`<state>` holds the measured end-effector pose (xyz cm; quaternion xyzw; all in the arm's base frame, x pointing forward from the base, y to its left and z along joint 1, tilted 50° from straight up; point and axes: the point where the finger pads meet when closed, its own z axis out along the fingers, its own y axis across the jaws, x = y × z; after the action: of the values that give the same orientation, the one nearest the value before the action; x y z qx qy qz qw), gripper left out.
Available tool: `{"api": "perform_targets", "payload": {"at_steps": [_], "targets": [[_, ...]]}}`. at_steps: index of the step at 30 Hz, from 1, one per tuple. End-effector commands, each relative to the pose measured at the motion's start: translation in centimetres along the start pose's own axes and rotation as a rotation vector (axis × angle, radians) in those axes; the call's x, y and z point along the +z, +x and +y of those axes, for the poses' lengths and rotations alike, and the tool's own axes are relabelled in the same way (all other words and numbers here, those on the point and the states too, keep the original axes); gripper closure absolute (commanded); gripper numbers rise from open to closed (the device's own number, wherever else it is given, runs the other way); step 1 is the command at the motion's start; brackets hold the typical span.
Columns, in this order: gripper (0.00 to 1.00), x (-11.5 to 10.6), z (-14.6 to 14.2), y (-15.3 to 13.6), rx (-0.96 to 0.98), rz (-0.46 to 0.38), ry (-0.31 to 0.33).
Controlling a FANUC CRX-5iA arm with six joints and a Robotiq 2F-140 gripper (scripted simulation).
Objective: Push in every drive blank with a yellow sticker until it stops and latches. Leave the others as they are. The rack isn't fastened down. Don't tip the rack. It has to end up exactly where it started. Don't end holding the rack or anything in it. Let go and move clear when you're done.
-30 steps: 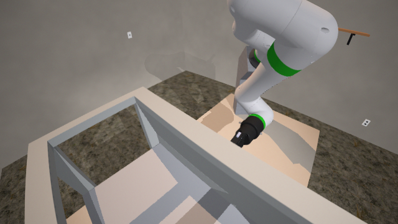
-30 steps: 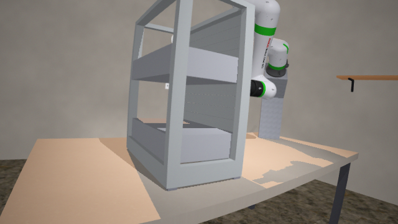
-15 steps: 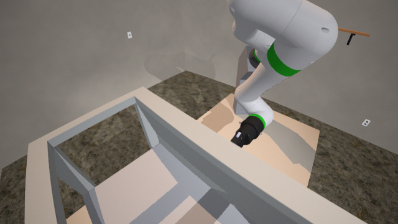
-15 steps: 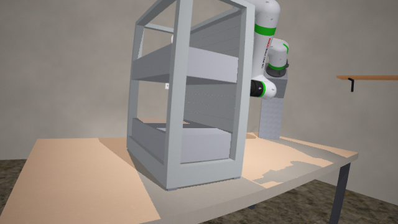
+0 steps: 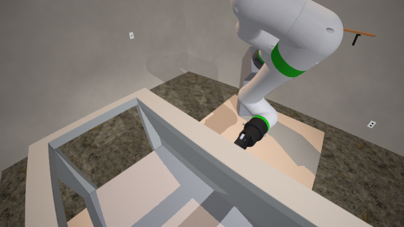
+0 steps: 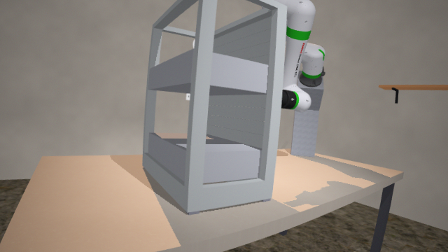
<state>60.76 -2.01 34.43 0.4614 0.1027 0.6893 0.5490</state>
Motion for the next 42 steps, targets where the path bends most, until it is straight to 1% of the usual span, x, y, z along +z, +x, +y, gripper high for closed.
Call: {"api": "perform_targets", "payload": {"at_steps": [1,7,19,26,38,42], "targets": [[1.0,0.1,0.0,0.0,0.0,0.0,0.0],[1.0,0.9,0.0,0.0,0.0,0.0,0.0],[1.0,1.0,0.0,0.0,0.0,0.0,0.0],[1.0,1.9,0.0,0.0,0.0,0.0,0.0],[1.0,2.0,0.0,0.0,0.0,0.0,0.0],[1.0,2.5,0.0,0.0,0.0,0.0,0.0]]}}
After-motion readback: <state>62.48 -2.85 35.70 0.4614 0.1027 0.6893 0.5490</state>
